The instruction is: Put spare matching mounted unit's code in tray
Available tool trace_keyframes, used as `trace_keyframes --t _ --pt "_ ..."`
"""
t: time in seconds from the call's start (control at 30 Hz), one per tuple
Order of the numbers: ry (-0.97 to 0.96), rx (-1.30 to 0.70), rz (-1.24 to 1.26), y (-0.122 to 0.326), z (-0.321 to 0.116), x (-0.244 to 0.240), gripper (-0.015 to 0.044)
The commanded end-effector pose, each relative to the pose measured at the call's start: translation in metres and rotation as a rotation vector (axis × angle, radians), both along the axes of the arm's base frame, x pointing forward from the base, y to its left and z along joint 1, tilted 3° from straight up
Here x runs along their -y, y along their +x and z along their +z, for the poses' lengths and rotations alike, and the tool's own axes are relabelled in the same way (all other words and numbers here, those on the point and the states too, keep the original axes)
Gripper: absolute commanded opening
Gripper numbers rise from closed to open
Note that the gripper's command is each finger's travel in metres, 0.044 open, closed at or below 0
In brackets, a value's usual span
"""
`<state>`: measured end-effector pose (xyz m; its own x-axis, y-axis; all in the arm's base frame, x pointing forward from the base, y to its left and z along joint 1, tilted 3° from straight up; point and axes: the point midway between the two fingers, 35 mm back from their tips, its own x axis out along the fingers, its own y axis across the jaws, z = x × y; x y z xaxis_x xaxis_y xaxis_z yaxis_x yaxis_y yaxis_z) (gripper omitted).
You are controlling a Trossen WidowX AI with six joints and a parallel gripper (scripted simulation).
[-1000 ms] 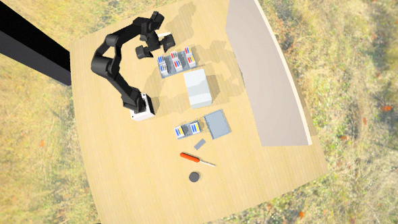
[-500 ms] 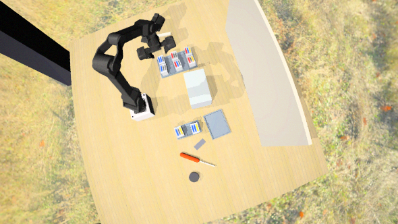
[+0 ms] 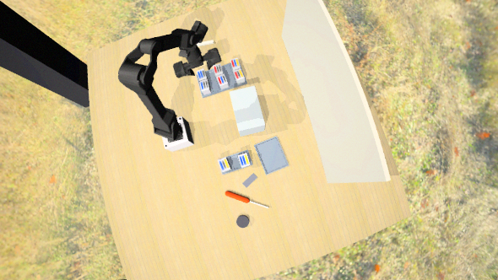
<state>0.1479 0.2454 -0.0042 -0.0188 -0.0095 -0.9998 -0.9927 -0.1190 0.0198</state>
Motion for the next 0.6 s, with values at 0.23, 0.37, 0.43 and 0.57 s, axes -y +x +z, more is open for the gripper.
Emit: trace_keyframes --t 0.23,0.37,0.43,0.57 --pt "-0.008 -0.01 -0.004 -0.003 -0.022 0.003 0.03" --pt "-0.008 -0.01 -0.004 -0.004 -0.029 0.004 0.03" --pt "-0.008 -0.01 -0.004 -0.004 -0.032 0.005 0.03" --pt "-0.008 -0.01 -0.004 -0.004 -0.038 0.006 0.03"
